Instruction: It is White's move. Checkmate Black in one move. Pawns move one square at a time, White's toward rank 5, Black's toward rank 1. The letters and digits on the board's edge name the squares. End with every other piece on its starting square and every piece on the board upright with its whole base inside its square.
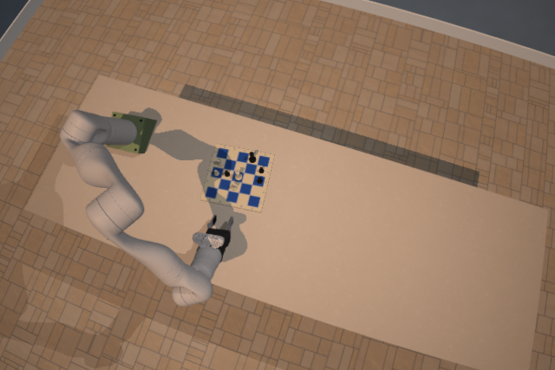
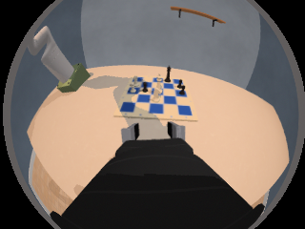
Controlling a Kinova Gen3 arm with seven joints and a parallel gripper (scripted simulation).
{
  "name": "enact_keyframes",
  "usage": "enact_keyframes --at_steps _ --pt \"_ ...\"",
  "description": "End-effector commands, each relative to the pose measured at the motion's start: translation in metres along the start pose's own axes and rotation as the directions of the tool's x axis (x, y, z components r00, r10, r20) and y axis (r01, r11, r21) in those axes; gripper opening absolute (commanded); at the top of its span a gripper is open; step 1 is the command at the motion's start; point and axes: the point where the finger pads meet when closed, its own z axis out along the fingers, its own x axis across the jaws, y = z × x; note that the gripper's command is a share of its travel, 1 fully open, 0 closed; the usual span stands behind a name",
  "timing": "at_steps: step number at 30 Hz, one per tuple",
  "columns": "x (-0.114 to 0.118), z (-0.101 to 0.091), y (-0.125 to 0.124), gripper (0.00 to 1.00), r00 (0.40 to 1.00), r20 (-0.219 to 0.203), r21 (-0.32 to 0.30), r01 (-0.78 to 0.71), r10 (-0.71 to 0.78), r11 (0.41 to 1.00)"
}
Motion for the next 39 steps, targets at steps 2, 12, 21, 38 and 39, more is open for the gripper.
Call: enact_keyframes --at_steps 2,12,21,38,39 --pt "-0.001 0.000 0.003 1.00 1.000 -0.003 0.003 -0.015 0.015 1.000" --pt "-0.002 0.001 0.007 1.00 0.999 -0.006 0.007 -0.035 0.035 0.999" --pt "-0.003 0.002 0.011 1.00 0.998 -0.009 0.010 -0.055 0.055 0.998" --pt "-0.003 0.002 0.011 1.00 0.998 -0.009 0.011 -0.058 0.058 0.998" --pt "-0.003 0.002 0.011 1.00 0.998 -0.009 0.011 -0.058 0.058 0.998"
